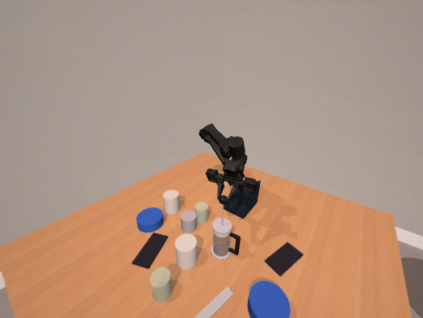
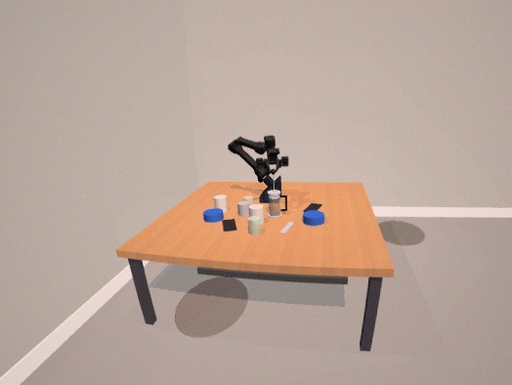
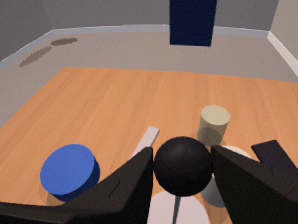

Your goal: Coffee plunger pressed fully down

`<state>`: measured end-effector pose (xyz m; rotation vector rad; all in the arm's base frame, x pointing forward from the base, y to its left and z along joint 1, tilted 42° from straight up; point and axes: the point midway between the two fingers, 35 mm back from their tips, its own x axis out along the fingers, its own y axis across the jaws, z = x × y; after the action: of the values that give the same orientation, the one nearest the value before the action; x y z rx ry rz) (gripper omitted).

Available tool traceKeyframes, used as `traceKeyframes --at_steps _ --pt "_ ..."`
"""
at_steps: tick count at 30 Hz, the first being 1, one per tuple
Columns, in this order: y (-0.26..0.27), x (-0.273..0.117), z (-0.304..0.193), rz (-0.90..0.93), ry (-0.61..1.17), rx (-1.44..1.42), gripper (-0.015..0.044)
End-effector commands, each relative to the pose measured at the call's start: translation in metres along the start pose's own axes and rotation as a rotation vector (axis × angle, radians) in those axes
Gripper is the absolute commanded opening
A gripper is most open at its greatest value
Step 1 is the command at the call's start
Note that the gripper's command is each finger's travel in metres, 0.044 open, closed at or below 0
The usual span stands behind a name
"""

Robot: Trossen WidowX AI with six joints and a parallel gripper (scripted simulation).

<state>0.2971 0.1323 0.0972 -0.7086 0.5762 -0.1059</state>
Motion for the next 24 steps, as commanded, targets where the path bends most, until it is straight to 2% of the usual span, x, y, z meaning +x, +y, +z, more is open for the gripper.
traceKeyframes --at_steps 1,24 --pt "0.003 0.008 -0.017 0.010 0.030 -0.013 0.0129" --pt "0.005 0.032 -0.048 0.011 0.030 -0.013 0.0129"
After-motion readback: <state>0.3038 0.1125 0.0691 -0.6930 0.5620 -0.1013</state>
